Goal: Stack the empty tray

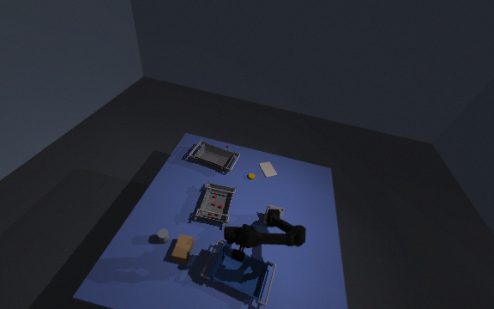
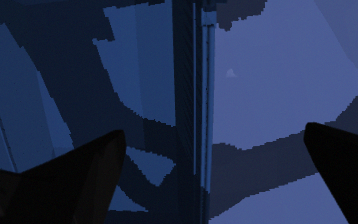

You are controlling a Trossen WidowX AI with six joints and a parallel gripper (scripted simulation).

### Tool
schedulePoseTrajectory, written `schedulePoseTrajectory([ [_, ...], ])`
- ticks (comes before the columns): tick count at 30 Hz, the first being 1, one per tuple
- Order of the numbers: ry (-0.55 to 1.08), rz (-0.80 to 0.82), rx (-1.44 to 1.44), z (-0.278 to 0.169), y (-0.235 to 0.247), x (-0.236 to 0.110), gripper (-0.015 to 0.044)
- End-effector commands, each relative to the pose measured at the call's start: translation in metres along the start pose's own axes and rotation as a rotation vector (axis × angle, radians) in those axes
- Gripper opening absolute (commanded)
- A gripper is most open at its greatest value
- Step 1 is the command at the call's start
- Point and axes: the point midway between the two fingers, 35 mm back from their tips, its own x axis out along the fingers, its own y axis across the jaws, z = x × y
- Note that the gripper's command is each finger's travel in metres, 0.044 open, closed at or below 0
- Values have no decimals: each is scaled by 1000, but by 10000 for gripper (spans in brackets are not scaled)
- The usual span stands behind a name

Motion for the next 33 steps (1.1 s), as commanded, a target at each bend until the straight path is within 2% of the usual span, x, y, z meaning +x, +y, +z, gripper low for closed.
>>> schedulePoseTrajectory([
  [1,16,22,29,-32,-1,2,440],
  [9,18,18,28,-33,-1,8,440],
  [33,17,13,24,-32,0,70,440],
])
